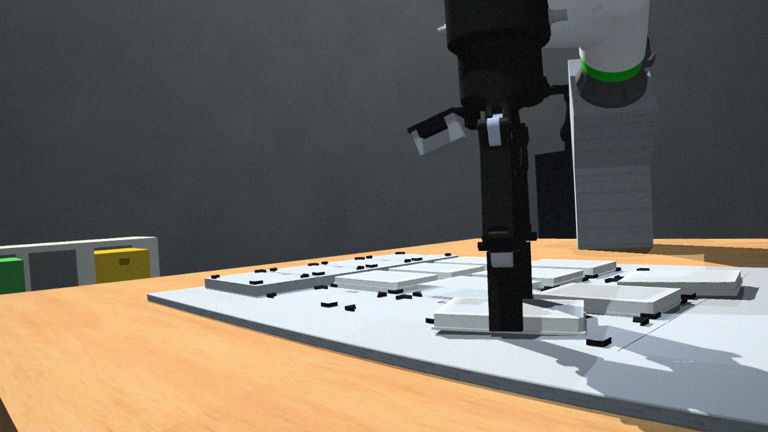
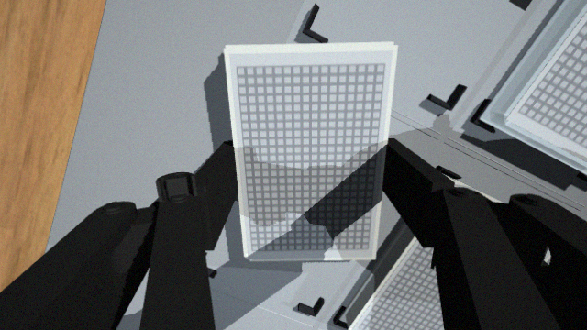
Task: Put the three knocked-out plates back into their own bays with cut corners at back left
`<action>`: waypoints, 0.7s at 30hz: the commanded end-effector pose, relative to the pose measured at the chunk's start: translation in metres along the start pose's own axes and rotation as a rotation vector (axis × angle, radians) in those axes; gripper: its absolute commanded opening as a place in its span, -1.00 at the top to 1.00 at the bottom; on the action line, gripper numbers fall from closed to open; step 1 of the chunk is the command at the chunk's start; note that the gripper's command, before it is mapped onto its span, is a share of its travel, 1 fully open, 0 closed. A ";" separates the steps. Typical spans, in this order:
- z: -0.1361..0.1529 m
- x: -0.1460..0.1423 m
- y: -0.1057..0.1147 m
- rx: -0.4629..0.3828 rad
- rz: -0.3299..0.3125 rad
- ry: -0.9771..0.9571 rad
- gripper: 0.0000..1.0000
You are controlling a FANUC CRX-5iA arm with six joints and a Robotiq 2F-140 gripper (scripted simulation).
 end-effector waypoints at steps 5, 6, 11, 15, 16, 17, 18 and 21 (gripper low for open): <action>0.000 -0.001 0.001 0.001 -0.002 0.000 0.80; 0.000 -0.001 0.001 0.001 -0.002 0.000 0.80; 0.000 -0.001 0.001 0.001 -0.002 0.000 0.80; 0.000 -0.001 0.001 0.001 -0.002 0.000 0.80; 0.000 -0.001 0.001 0.001 -0.002 0.000 0.80; 0.000 -0.001 0.001 0.001 -0.002 0.000 0.80; 0.000 -0.001 0.001 0.001 -0.002 0.000 0.80; 0.000 -0.001 0.002 0.001 -0.002 0.000 0.80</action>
Point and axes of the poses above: the point where the finger pads meet when closed, its own y axis back along the fingers, its own x axis across the jaws, z = x × y, the point moved 2 cm from there along y, back along the fingers
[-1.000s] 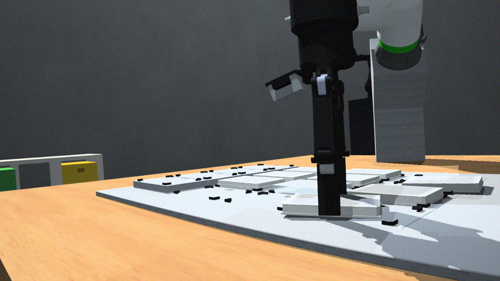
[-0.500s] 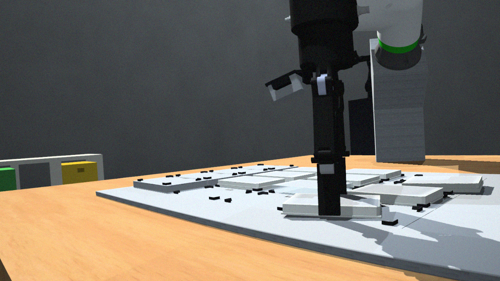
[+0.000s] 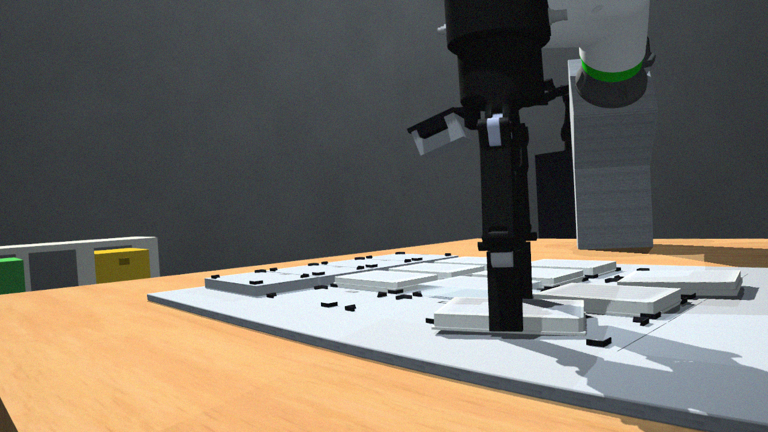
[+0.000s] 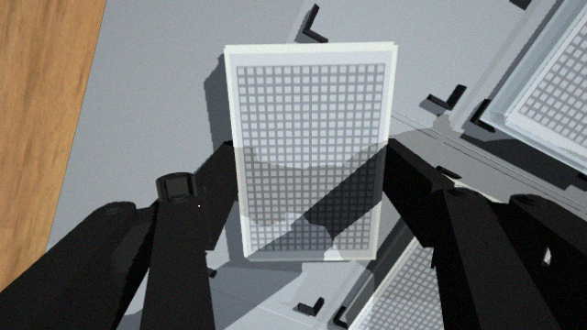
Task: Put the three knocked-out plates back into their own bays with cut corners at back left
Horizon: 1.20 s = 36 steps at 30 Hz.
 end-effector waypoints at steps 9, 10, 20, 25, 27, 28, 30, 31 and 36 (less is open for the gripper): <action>0.000 -0.001 0.004 0.001 -0.002 0.000 0.80; 0.000 -0.001 0.004 0.001 -0.002 0.000 0.80; 0.000 -0.001 0.008 0.001 -0.002 0.000 0.80; 0.000 -0.001 0.009 0.001 -0.002 0.000 0.80; 0.000 -0.001 0.009 0.001 -0.002 0.000 0.80; 0.000 -0.001 0.010 0.001 -0.002 0.000 0.80; 0.000 -0.001 0.010 0.001 -0.002 0.000 0.80; 0.000 -0.001 0.011 0.001 -0.002 0.000 0.80; 0.000 -0.001 0.011 0.001 -0.002 0.000 0.80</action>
Point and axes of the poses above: the point where the finger pads meet when closed, its own y axis back along the fingers, its own x axis across the jaws, z = x × y, the point moved 2 cm from there along y, back along the fingers
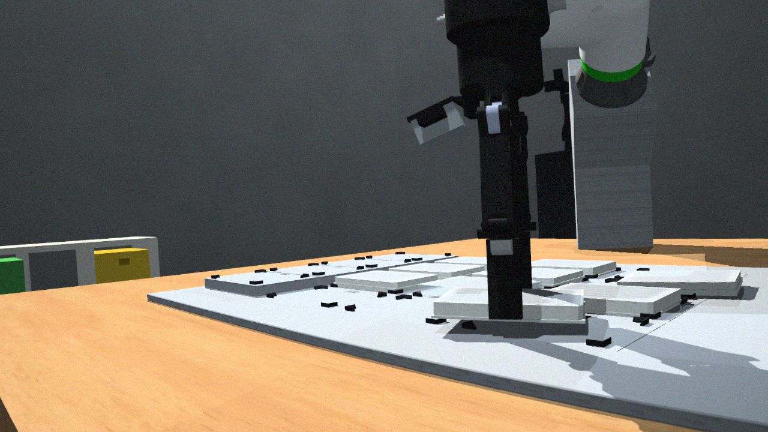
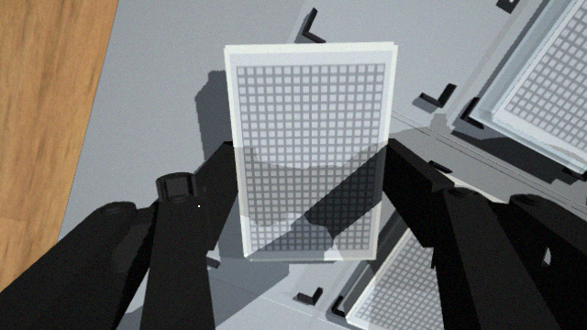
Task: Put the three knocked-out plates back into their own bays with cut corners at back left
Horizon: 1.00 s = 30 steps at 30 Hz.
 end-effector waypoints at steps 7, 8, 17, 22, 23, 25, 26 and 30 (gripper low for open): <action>0.000 -0.001 0.009 0.001 -0.002 0.000 0.80; 0.000 -0.001 0.009 0.001 -0.002 0.000 0.80; 0.000 -0.001 0.021 0.001 -0.002 0.000 0.80; 0.000 -0.001 0.028 0.001 -0.002 0.000 0.80; 0.000 -0.001 0.029 0.001 -0.002 0.000 0.80; 0.000 -0.001 0.029 0.001 -0.002 0.000 0.80; 0.000 -0.001 0.030 0.001 -0.002 0.000 0.80; 0.002 -0.002 0.030 0.001 -0.002 -0.033 0.80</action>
Point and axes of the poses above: the point where the finger pads meet when closed, its own y axis back along the fingers, its own x axis across the jaws, z = x × y, the point moved 2 cm from there along y, back along the fingers
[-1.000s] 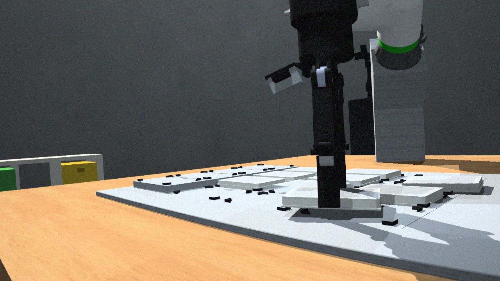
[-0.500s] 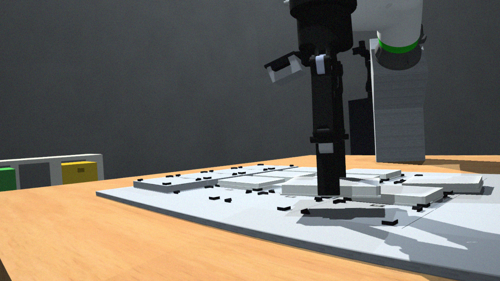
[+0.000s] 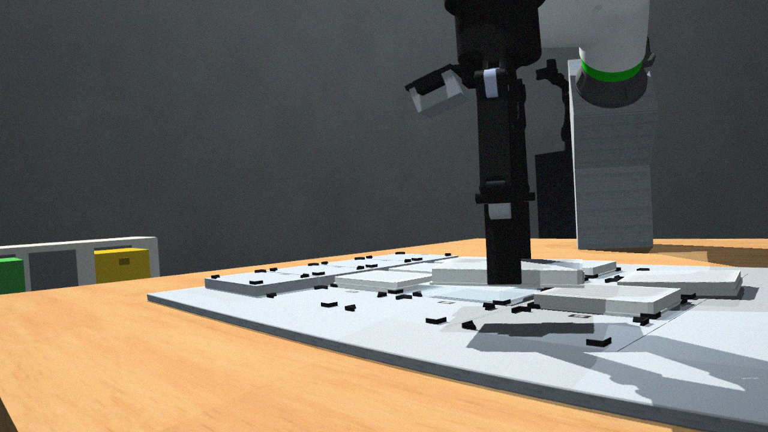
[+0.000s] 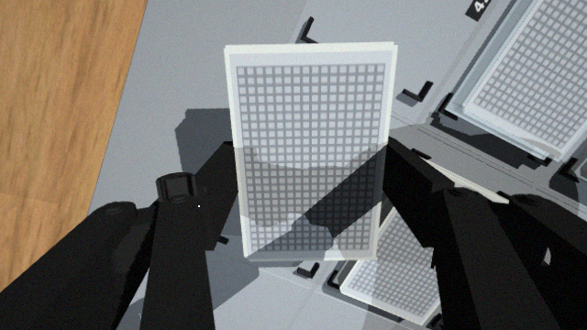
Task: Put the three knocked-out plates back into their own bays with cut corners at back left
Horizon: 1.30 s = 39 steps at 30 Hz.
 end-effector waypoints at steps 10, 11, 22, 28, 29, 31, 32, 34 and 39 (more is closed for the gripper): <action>0.029 -0.006 0.001 0.000 -0.002 -0.366 0.80; 0.029 -0.006 0.001 0.000 -0.002 -0.366 0.80; 0.039 -0.008 0.001 0.000 -0.002 -0.468 0.80; 0.038 -0.008 0.000 0.000 -0.002 -0.468 0.80; 0.038 -0.008 0.000 0.000 -0.002 -0.468 0.80; 0.038 -0.007 -0.003 0.000 -0.002 -0.468 0.80; 0.038 -0.007 -0.004 0.000 -0.002 -0.468 0.80; 0.038 -0.008 -0.007 0.000 -0.002 -0.468 0.80; 0.038 -0.008 -0.014 0.000 -0.002 -0.468 0.80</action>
Point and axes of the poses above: the point where the finger pads meet when closed, its own y axis back along the fingers, its own x axis across the jaws, z = x × y, the point moved 2 cm from there along y, back along the fingers
